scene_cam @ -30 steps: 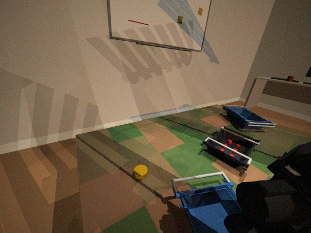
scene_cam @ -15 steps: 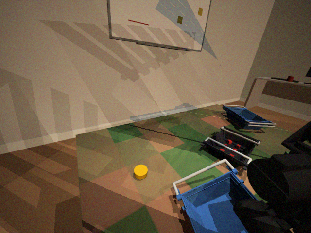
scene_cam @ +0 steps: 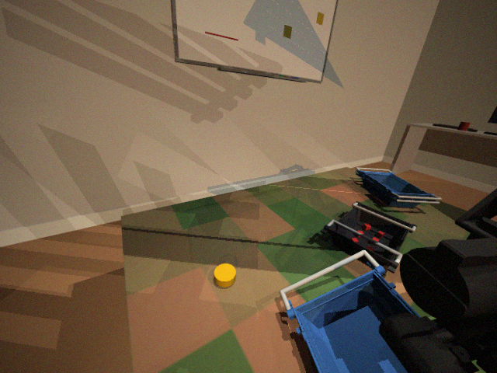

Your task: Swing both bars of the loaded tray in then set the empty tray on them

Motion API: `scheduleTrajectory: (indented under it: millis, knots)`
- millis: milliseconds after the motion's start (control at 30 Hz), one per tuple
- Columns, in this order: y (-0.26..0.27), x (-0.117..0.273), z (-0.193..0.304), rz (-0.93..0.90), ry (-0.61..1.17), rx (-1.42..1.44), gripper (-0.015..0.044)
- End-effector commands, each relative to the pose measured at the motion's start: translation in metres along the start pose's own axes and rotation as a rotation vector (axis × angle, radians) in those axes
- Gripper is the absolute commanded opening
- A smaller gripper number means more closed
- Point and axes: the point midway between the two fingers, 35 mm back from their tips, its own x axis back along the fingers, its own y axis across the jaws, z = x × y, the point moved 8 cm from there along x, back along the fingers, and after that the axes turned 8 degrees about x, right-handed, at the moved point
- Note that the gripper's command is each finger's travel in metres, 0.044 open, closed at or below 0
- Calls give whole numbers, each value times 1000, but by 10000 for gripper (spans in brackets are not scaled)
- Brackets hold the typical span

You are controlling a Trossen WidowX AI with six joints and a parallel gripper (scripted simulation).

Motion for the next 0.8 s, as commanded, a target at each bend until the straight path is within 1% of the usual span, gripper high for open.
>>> scheduleTrajectory:
  millis: [0, 433, 767]
  knots:
    - [-2, 9, 1, 33, 12, 0, 0]
    - [-2, 12, 1, 33, 12, 0, 0]
    - [-1, 57, 0, 33, 12, 0, 0]
